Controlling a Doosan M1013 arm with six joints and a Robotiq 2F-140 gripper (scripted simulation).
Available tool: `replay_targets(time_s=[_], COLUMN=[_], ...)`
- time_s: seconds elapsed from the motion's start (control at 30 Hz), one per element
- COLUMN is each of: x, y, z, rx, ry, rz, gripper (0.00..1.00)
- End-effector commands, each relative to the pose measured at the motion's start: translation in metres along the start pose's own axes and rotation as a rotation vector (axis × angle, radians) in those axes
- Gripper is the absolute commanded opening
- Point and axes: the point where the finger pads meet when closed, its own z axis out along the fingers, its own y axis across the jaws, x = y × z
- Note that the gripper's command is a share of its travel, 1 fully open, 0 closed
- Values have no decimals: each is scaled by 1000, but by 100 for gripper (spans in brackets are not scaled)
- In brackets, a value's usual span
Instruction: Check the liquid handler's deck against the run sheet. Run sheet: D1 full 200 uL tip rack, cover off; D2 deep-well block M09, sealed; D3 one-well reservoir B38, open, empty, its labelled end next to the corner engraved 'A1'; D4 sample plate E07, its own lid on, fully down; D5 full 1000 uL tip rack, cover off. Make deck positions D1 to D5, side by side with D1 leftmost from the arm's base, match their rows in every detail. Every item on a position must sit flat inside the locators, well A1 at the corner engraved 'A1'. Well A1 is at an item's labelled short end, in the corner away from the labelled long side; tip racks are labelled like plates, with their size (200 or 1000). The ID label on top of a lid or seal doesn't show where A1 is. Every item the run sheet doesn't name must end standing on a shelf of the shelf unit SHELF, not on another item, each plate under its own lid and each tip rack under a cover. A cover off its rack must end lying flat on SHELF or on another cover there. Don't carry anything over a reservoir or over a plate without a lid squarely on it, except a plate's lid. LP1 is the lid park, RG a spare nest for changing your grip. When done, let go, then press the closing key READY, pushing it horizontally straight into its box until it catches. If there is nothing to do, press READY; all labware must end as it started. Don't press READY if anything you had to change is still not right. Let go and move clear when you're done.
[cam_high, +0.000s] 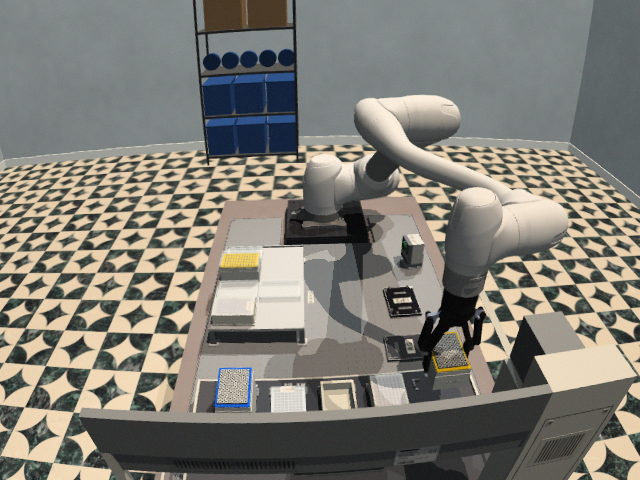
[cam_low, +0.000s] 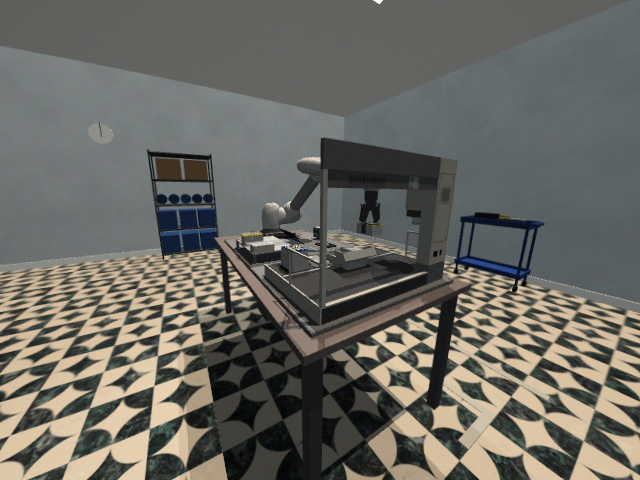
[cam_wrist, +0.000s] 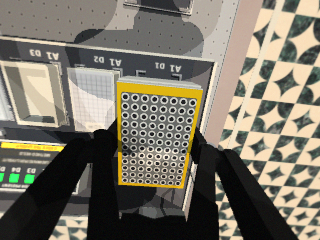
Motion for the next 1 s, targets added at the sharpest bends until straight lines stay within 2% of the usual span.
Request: replay_targets(time_s=[0.0,0.97], x=[0,0], y=[0,0], z=[-7,-48], rx=[-1,-1], ry=[-2,-2], rz=[0,0], gripper=[10,10])
